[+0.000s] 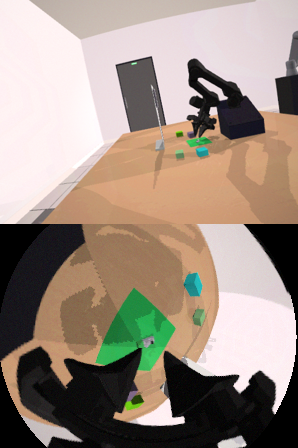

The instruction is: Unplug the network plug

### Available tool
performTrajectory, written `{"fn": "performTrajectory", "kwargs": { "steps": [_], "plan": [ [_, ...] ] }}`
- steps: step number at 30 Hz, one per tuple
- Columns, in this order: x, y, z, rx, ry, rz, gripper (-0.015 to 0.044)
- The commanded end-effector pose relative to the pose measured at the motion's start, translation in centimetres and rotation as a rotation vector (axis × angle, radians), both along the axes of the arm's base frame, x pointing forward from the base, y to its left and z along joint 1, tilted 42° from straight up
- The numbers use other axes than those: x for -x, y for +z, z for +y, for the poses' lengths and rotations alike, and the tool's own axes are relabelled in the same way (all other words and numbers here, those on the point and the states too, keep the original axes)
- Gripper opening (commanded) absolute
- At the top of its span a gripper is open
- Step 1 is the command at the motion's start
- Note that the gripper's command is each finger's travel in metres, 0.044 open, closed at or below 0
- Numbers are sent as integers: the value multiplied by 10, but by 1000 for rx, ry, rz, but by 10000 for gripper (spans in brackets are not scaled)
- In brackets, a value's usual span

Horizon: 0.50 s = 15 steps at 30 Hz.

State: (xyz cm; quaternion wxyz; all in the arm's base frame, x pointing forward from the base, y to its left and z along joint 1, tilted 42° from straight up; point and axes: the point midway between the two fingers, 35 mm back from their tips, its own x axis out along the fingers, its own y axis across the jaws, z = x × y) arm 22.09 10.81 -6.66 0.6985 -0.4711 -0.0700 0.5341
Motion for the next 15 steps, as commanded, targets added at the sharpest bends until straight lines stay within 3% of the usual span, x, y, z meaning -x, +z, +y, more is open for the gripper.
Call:
{"fn": "performTrajectory", "kwargs": {
  "steps": [1, 15],
  "plan": [
    [3, 2, -2, -3, 4, 1, 156],
    [7, 6, -10, -3, 3, 2, 156]
  ]
}}
